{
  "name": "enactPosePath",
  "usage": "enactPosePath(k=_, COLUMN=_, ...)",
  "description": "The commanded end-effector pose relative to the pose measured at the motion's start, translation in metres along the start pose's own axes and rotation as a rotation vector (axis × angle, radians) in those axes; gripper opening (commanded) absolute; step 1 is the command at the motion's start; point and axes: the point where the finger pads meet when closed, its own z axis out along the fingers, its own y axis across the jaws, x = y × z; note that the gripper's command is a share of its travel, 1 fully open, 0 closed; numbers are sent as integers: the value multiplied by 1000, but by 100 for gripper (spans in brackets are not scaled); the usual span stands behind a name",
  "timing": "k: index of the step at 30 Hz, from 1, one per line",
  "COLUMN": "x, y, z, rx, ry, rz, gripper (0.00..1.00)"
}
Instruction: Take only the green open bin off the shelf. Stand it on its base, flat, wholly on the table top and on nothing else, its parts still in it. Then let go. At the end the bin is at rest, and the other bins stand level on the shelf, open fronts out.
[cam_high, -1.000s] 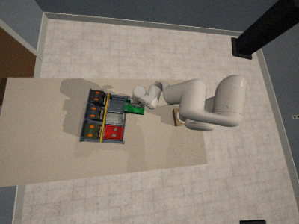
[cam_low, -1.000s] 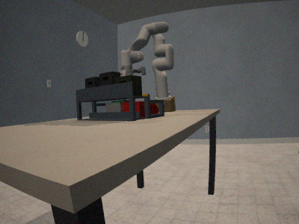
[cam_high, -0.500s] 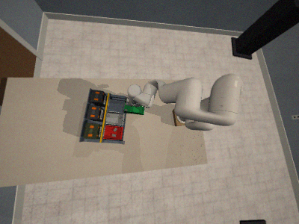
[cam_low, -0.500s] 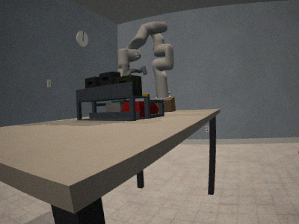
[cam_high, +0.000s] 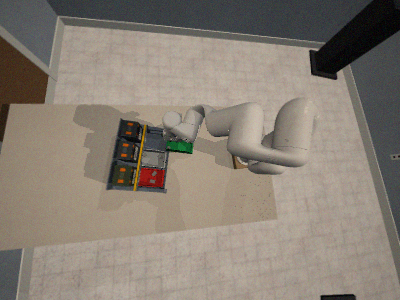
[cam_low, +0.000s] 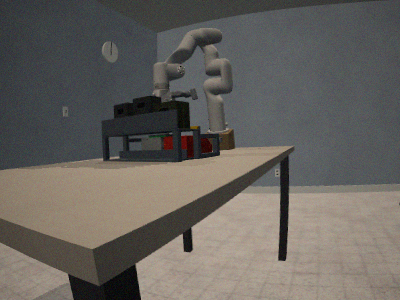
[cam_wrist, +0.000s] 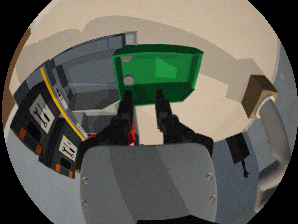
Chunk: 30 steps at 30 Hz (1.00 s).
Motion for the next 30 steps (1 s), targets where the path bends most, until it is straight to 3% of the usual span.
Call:
enactPosePath(k=1, x=0, y=-40, z=-13, rx=7, ry=1, rz=-1, gripper=33)
enactPosePath(k=2, x=0, y=-50, z=-16, rx=7, ry=1, rz=-1, gripper=33)
enactPosePath(k=30, x=0, y=-58, z=-18, rx=8, ry=1, rz=-1, gripper=33)
